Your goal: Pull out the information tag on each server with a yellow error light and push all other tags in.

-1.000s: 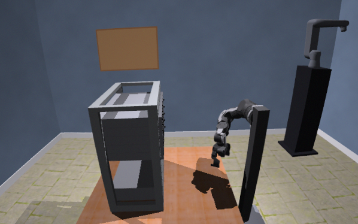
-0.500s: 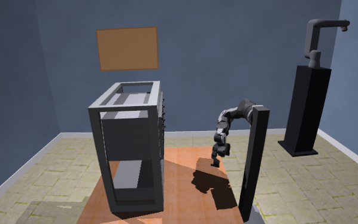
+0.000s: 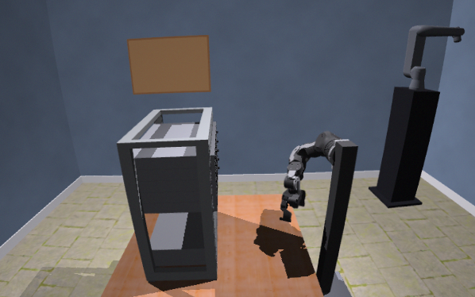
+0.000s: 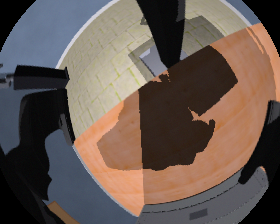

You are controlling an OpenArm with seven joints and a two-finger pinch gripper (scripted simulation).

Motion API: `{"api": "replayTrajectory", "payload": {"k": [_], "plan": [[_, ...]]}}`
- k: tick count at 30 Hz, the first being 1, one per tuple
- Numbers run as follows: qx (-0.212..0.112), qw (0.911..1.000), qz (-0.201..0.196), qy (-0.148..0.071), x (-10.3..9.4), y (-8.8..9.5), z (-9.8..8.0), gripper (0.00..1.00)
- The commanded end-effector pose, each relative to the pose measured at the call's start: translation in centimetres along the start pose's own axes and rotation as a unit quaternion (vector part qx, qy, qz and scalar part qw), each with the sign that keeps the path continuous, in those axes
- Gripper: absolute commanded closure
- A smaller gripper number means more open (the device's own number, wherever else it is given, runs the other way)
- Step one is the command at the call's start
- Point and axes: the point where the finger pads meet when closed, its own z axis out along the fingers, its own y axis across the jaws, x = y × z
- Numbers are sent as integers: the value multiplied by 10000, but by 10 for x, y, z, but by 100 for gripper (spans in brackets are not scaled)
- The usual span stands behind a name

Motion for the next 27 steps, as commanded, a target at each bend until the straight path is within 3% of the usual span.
{"api": "replayTrajectory", "payload": {"k": [1,13,21,27], "plan": [[-68,10000,14,-9,-1,3,-1,0],[-355,9993,121,-35,-5,13,-6,0],[-1021,9939,395,-127,-17,35,-18,0],[-1716,9823,704,-267,-33,55,-35,0]]}}
